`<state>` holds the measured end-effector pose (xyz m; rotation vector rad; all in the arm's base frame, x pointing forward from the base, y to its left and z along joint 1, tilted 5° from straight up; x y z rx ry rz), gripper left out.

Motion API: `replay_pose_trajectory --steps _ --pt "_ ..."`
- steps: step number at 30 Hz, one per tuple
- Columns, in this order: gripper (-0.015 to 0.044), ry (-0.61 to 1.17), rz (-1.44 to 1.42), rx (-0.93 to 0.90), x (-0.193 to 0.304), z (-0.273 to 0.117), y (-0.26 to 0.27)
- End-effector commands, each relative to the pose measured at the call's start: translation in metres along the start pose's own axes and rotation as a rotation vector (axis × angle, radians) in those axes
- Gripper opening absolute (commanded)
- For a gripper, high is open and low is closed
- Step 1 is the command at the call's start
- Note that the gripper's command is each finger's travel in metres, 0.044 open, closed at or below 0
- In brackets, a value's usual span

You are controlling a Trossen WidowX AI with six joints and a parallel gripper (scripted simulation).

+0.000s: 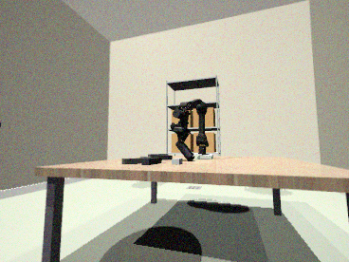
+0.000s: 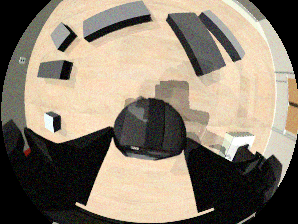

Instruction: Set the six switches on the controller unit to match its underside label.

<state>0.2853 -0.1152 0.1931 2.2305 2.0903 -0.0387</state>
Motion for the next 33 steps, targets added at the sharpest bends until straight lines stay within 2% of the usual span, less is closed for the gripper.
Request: replay_pose_trajectory --steps 1,33 --pt "0.0335 0.006 -0.003 -0.003 0.007 -0.002 0.001" --pt "0.0336 -0.057 -0.003 0.001 0.037 -0.012 0.003"
Point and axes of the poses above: the point midway between the two fingers, 35 mm back from their tips, its own z axis out along the fingers, its own y axis across the jaws, x = y × z, the point moved 7 cm from there along -z, back along the fingers, and after that the axes turned 4 degrees about -z, right-handed, at the moved point
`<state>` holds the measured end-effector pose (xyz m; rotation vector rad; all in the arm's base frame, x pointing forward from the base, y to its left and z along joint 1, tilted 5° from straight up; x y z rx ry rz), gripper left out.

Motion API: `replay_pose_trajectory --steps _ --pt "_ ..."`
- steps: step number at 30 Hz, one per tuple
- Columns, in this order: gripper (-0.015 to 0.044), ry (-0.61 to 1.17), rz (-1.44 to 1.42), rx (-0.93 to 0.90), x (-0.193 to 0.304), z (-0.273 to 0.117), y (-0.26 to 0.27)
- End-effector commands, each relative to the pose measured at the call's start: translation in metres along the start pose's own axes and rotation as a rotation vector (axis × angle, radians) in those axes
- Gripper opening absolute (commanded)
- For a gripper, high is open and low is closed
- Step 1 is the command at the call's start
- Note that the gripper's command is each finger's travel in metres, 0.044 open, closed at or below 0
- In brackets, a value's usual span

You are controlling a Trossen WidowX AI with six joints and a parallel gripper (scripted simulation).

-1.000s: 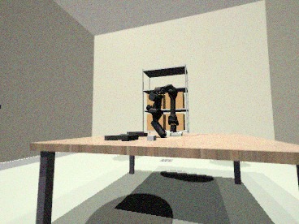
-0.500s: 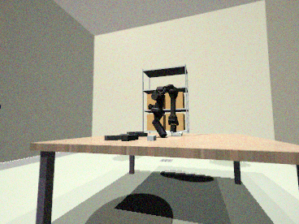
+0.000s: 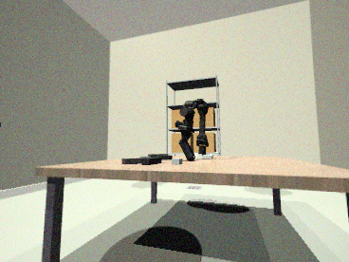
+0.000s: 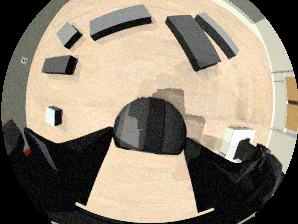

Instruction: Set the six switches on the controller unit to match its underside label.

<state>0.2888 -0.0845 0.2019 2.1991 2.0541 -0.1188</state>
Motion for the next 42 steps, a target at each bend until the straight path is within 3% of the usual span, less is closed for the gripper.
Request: replay_pose_trajectory --steps 1,42 --pt "0.0336 0.011 -0.005 -0.002 0.007 -0.001 0.001" --pt "0.0337 -0.009 -0.005 -0.001 0.037 -0.014 0.002"
Point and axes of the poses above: the point midway between the two fingers, 35 mm back from their tips, its own z axis out along the fingers, its own y axis across the jaws, x = y × z, the point moved 7 cm from there along -z, back along the fingers, and after that the axes turned 4 degrees about -z, right-handed, at the moved point
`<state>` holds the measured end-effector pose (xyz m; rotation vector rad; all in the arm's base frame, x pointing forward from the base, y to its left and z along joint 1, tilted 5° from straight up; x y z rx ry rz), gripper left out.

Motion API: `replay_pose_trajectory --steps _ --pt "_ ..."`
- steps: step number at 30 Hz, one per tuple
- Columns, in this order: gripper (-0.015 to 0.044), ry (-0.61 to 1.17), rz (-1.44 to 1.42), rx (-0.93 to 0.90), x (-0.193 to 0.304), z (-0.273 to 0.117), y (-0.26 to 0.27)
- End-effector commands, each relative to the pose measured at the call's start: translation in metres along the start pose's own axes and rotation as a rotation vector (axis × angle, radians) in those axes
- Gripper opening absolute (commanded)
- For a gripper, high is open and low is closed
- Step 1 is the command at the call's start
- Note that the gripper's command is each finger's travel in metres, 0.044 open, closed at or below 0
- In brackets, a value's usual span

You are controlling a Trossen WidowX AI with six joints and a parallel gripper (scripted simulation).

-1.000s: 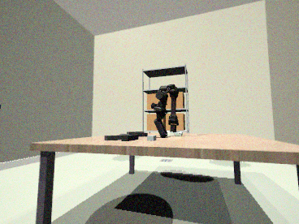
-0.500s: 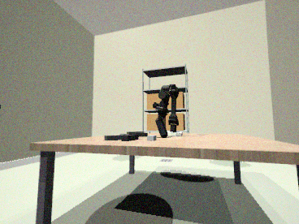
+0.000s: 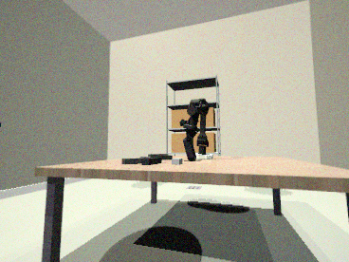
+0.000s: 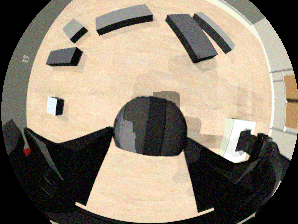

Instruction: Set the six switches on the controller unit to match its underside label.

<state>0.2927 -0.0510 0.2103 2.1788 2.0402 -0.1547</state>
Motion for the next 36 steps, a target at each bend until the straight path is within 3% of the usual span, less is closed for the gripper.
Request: replay_pose_trajectory --steps 1,36 --pt "0.0337 0.027 -0.001 -0.001 0.005 -0.001 0.000" --pt "0.0338 0.110 -0.001 -0.007 0.025 -0.008 0.002"
Point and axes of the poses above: the point midway between the two fingers, 35 mm back from their tips, its own z axis out along the fingers, its own y axis across the jaws, x = y × z, the point moved 7 cm from there along -z, back along the fingers, and after that the axes turned 4 degrees about -z, right-handed, at the moved point
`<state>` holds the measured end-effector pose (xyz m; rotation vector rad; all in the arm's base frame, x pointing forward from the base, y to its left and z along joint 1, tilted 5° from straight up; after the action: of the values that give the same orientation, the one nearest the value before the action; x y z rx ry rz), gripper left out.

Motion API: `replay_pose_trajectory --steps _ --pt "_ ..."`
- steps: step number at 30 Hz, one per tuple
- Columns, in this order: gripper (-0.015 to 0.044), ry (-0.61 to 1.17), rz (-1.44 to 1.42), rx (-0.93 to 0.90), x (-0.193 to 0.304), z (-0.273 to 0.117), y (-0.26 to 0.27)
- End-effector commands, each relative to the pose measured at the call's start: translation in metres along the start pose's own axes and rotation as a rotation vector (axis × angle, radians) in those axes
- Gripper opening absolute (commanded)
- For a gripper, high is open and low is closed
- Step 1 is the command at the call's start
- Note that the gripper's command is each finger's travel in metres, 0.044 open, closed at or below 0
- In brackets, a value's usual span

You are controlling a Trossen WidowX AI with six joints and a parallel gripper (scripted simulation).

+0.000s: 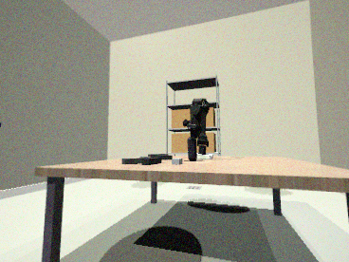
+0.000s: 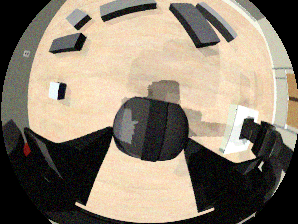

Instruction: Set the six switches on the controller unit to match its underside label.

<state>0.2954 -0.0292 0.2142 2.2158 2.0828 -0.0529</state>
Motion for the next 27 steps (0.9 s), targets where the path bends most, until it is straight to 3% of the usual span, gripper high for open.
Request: replay_pose_trajectory --steps 1,27 --pt "0.0338 0.026 0.000 0.001 0.005 0.000 0.000" --pt "0.0338 0.090 0.000 -0.003 0.020 0.000 0.001"
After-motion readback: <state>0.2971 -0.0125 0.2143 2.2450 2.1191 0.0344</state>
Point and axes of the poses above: the point midway between the two fingers, 35 mm back from their tips, its own z axis out along the fingers, its own y axis across the jaws, x = y × z, the point moved 7 cm from there along -z, back along the fingers, and after that the axes turned 4 degrees about -z, right-handed, at the moved point
